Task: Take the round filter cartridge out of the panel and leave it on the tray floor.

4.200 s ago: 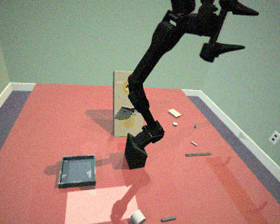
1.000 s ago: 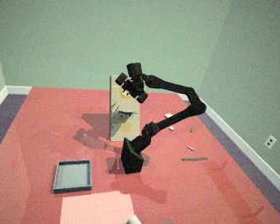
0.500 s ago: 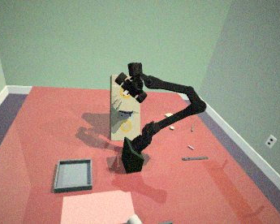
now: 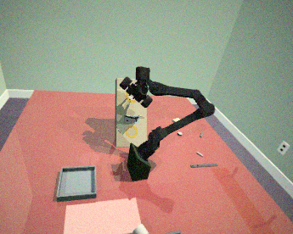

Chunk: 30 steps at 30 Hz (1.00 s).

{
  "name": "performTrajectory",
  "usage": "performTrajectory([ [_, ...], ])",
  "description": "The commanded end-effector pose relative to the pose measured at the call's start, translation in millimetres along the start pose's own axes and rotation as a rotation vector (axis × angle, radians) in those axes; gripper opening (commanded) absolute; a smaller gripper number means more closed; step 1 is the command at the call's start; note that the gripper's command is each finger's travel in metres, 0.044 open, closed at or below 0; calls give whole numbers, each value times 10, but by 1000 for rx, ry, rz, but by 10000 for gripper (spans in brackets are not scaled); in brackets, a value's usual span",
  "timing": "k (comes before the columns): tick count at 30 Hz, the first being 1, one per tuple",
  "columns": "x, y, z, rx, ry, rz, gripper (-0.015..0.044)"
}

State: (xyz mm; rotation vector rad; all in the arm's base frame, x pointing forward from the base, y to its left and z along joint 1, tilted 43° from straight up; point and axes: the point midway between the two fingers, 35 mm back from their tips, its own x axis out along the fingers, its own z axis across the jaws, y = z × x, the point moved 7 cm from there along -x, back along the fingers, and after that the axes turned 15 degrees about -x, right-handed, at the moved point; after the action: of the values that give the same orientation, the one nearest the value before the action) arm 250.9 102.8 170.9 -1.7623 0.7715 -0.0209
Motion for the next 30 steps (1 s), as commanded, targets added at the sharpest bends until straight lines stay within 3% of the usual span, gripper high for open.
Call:
performTrajectory([
  [1, 92, 46, -4, -19, 2, 6, 113],
  [30, 194, 76, -21, -20, 4, -2, 113],
])
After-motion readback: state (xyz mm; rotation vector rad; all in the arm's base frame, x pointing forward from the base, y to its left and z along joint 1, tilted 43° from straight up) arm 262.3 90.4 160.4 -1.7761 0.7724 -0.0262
